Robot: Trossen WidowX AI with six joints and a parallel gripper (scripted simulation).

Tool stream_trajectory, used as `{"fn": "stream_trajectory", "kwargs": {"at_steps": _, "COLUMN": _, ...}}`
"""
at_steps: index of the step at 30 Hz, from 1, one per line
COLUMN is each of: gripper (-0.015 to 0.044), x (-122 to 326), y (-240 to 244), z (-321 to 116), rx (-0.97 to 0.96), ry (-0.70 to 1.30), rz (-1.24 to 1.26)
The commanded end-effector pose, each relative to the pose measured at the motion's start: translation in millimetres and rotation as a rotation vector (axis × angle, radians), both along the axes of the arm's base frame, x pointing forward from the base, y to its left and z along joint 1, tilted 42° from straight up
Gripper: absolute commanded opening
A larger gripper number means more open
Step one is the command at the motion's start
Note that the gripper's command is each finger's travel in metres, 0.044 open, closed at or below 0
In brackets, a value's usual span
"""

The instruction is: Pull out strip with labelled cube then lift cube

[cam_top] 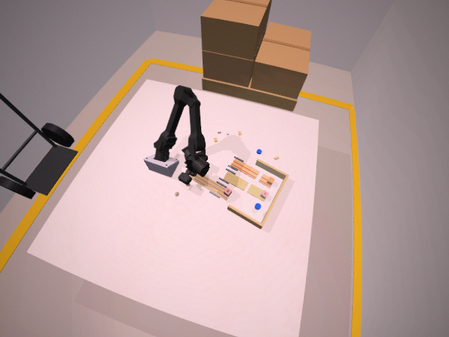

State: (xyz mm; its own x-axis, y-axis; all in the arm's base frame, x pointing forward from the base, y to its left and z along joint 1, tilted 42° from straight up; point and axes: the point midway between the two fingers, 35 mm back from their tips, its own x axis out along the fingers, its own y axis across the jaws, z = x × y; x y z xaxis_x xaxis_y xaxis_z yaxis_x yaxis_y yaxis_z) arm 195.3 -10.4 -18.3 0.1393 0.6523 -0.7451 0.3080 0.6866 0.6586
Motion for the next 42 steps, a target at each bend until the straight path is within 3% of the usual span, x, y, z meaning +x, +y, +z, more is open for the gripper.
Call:
{"fn": "stream_trajectory", "kwargs": {"at_steps": 1, "gripper": 0.0, "x": -9.5, "y": 6.2, "z": -2.5, "rx": 0.009, "ry": 0.028, "rz": 0.012}}
{"fn": "stream_trajectory", "kwargs": {"at_steps": 19, "gripper": 0.0, "x": -9.5, "y": 6.2, "z": -2.5, "rx": 0.009, "ry": 0.028, "rz": 0.012}}
{"fn": "stream_trajectory", "kwargs": {"at_steps": 28, "gripper": 0.0, "x": -3.9, "y": -28.3, "z": 30.9, "rx": 0.007, "ry": 0.028, "rz": 0.012}}
{"fn": "stream_trajectory", "kwargs": {"at_steps": 42, "gripper": 0.0368, "x": 48.7, "y": -47.5, "z": 28.0, "rx": 0.02, "ry": 0.101, "rz": -0.075}}
